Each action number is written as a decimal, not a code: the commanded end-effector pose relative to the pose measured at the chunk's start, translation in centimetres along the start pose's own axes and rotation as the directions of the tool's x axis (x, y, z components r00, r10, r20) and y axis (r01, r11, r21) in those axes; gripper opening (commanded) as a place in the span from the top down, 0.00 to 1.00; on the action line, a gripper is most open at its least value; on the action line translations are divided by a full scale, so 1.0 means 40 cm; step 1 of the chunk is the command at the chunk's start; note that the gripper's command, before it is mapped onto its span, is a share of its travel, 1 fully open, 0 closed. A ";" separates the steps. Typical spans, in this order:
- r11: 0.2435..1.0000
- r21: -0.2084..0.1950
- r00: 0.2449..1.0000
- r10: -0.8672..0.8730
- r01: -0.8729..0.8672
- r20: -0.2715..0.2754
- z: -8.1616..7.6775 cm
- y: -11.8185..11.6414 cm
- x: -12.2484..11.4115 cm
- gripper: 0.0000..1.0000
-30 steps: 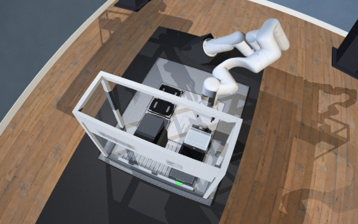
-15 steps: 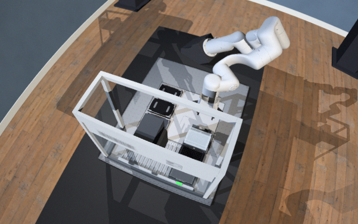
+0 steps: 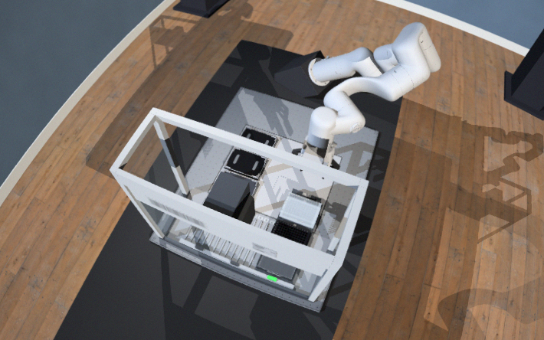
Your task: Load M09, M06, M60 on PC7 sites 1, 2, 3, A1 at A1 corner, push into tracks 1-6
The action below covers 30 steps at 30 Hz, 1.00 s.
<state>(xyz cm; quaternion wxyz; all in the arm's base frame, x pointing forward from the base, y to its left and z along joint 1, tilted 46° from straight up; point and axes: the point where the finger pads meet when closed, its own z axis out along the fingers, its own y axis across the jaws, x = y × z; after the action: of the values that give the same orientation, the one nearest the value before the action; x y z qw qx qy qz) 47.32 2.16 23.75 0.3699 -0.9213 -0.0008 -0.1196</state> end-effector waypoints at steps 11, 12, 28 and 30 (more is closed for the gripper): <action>1.000 -0.002 1.000 0.000 0.000 -0.005 -0.053 0.001 0.003 0.18; 1.000 -0.002 1.000 0.000 0.000 -0.005 -0.053 0.001 0.003 0.18; 1.000 -0.002 1.000 0.000 0.000 -0.005 -0.053 0.001 0.003 0.18; 1.000 -0.002 1.000 0.000 0.000 -0.005 -0.053 0.001 0.003 0.18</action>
<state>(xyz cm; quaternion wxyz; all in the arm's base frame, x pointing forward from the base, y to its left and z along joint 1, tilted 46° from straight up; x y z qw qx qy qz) 46.90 0.85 25.10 0.3699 -0.9213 -0.0008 -0.1195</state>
